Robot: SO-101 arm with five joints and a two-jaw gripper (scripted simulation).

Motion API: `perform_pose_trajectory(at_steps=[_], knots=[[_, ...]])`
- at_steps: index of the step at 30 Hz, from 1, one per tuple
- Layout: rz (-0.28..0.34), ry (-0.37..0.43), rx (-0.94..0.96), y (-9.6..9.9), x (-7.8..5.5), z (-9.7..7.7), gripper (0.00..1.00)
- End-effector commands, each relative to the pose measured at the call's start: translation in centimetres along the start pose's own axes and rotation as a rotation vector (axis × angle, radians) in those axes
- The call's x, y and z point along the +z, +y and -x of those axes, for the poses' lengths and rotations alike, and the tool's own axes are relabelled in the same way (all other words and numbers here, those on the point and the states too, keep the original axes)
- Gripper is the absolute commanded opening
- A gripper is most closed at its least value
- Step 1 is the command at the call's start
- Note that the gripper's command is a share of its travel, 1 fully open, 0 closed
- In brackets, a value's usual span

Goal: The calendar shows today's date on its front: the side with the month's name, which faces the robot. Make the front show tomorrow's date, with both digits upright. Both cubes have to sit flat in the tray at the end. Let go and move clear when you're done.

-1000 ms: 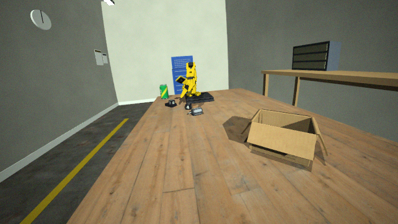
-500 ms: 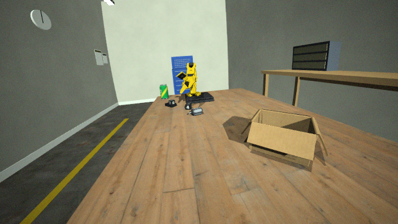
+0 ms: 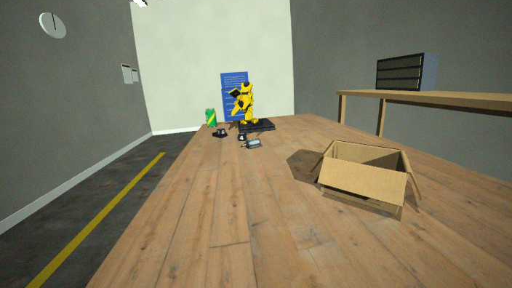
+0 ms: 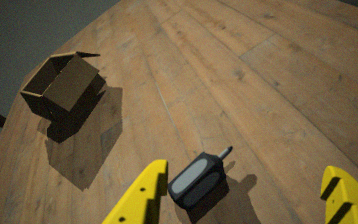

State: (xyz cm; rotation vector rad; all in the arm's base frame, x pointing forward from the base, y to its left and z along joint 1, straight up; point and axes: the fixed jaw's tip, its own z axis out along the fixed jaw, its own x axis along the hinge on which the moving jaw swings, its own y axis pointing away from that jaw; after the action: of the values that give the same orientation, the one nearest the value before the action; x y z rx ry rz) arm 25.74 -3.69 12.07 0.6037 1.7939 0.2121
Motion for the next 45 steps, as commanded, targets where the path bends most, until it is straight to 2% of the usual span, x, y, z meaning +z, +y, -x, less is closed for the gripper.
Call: perform_pose_trajectory(at_steps=[1, 9, 13, 18, 20, 21, 26, 30, 35, 37, 38, 45], knots=[[-0.077, 0.244, -0.104, 0.2, -1.9, -0.4, 0.35], [-0.097, 0.292, -0.136, -0.1, -1.7, -0.9, 0.35], [-0.115, 0.334, -0.144, -0.8, -1.2, -2.2, 0.35], [-0.14, 0.392, -0.15, -2.2, -0.7, -4.9, 0.35], [-0.14, 0.392, -0.15, -2.2, -0.7, -4.9, 0.35], [-0.159, 0.441, -0.161, -2.5, -0.7, -5.5, 0.35], [-0.209, 0.568, -0.179, -3.8, -0.7, -8.1, 0.35], [-0.248, 0.675, -0.194, -4.4, -0.9, -9.2, 0.35], [-0.284, 0.78, -0.211, -4.6, -0.9, -9.6, 0.35], [-0.284, 0.78, -0.211, -4.6, -0.9, -9.6, 0.35], [-0.299, 0.83, -0.22, -4.6, -0.9, -9.6, 0.35], [-0.326, 0.927, -0.239, -4.6, -0.9, -9.6, 0.35]])
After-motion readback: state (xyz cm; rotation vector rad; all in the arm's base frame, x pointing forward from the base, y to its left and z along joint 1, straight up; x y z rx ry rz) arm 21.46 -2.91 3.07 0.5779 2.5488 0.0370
